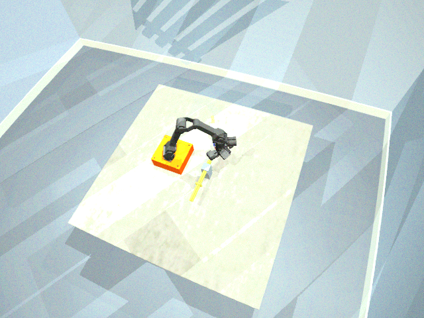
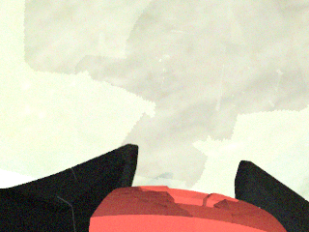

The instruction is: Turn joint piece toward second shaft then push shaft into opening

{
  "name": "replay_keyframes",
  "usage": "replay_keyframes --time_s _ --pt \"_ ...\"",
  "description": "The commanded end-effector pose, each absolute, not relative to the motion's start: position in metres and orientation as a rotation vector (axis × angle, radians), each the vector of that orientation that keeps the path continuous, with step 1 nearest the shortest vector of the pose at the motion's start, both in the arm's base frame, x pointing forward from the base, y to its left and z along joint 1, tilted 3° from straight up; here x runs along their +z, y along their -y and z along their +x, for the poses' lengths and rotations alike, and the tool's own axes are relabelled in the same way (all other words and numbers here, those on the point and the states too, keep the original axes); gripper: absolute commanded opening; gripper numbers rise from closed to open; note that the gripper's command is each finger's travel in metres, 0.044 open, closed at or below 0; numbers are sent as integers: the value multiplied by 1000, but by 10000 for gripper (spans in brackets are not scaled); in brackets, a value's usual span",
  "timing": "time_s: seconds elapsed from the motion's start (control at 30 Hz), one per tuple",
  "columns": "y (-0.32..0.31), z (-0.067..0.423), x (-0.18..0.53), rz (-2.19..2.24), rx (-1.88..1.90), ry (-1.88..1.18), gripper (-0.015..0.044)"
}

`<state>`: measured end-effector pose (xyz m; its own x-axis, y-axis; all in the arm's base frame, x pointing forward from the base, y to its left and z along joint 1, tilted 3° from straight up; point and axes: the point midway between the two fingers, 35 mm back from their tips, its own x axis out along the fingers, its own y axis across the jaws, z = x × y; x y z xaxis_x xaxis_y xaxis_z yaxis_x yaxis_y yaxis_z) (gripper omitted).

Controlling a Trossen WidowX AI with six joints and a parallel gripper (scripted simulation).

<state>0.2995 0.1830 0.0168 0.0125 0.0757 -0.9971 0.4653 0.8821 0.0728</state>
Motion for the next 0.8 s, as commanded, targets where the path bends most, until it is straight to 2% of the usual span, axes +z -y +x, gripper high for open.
replay_keyframes --time_s 0.0,0.77 --pt "-180 299 18 491 -384 -1490 0" --pt "-165 291 25 671 -718 -1244 0"
